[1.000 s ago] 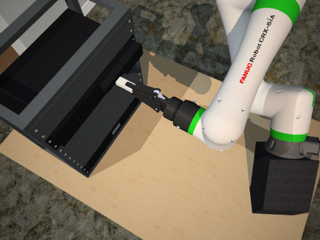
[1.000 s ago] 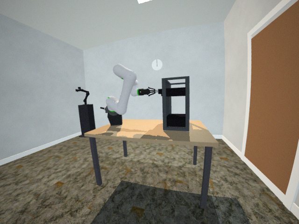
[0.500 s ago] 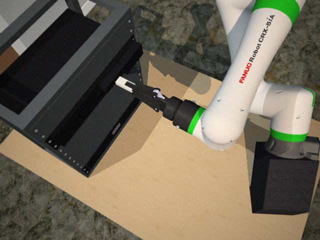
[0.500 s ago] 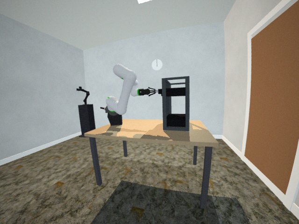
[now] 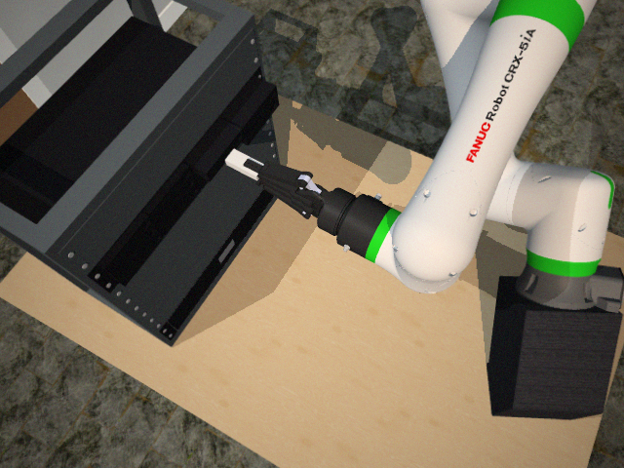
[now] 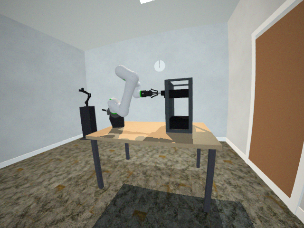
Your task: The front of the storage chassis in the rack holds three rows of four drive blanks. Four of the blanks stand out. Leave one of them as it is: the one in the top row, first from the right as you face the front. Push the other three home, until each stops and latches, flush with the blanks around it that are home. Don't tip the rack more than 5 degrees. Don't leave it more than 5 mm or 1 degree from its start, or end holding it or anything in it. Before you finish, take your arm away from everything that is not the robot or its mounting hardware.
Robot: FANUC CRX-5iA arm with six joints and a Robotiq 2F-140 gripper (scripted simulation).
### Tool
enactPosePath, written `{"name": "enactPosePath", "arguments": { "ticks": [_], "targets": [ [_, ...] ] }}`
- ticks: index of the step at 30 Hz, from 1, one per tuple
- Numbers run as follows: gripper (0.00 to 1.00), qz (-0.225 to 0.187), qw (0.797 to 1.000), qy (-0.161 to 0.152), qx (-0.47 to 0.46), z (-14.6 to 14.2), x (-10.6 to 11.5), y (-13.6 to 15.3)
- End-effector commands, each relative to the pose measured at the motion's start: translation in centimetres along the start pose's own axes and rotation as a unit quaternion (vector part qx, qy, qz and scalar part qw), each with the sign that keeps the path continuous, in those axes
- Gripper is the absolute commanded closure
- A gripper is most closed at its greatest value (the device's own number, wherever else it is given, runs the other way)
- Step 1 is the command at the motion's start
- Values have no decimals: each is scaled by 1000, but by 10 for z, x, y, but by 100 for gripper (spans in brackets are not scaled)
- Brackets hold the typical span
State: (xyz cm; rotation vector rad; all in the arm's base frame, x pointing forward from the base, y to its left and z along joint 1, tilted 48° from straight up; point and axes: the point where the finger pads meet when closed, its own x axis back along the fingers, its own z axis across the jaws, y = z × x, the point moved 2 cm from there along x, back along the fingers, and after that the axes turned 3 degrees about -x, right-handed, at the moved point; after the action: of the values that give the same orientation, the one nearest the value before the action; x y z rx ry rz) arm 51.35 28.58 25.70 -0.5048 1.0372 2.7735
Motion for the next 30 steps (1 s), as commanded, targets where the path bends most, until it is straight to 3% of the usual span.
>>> {"name": "enactPosePath", "arguments": {
  "ticks": [1, 30],
  "targets": [
    [100, 0, 1000, 0, 0, 0, 0, 0],
    [100, 0, 1000, 0, 0, 0, -10, 0]
  ]
}}
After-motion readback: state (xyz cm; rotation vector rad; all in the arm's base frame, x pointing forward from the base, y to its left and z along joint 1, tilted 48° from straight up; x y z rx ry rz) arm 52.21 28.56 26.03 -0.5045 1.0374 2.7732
